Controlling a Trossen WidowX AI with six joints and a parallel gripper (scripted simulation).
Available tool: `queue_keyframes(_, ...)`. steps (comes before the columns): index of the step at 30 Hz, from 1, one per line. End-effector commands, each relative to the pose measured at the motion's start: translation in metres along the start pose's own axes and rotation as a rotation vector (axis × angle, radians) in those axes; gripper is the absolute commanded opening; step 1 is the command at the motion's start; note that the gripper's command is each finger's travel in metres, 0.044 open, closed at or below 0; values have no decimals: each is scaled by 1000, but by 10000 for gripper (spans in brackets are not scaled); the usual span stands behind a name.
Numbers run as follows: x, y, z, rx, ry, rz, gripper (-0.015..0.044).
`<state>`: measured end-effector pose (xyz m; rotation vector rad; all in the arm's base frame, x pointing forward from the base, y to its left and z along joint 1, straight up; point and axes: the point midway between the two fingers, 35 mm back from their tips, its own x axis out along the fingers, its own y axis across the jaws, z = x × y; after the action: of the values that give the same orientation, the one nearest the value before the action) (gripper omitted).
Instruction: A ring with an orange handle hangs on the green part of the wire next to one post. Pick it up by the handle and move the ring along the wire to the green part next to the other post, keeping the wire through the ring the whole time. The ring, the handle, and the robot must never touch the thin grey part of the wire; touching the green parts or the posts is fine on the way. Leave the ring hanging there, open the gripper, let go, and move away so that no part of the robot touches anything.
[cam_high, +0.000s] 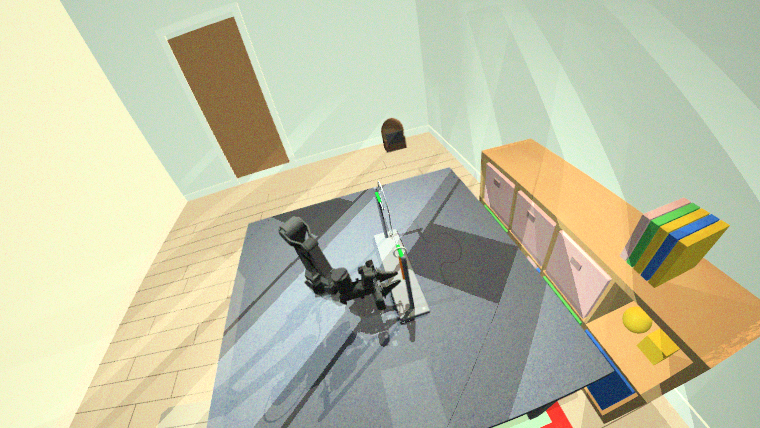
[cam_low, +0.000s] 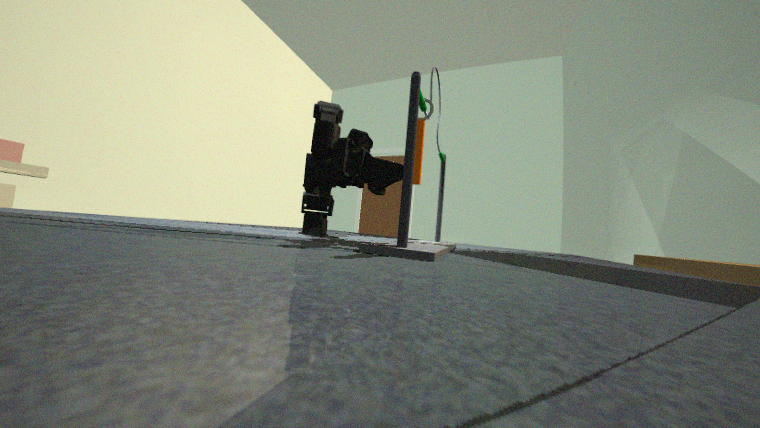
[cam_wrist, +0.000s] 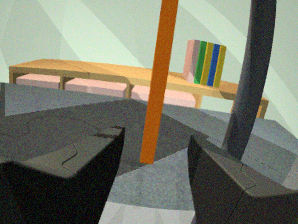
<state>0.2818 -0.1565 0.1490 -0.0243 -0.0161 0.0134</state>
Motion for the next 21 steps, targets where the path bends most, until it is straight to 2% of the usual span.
queue_keyframes(1, 6, -1, -2, 12, 5, -1, 160)
queue_keyframes(21, 38, 1, -2, 12, 3, -2, 160)
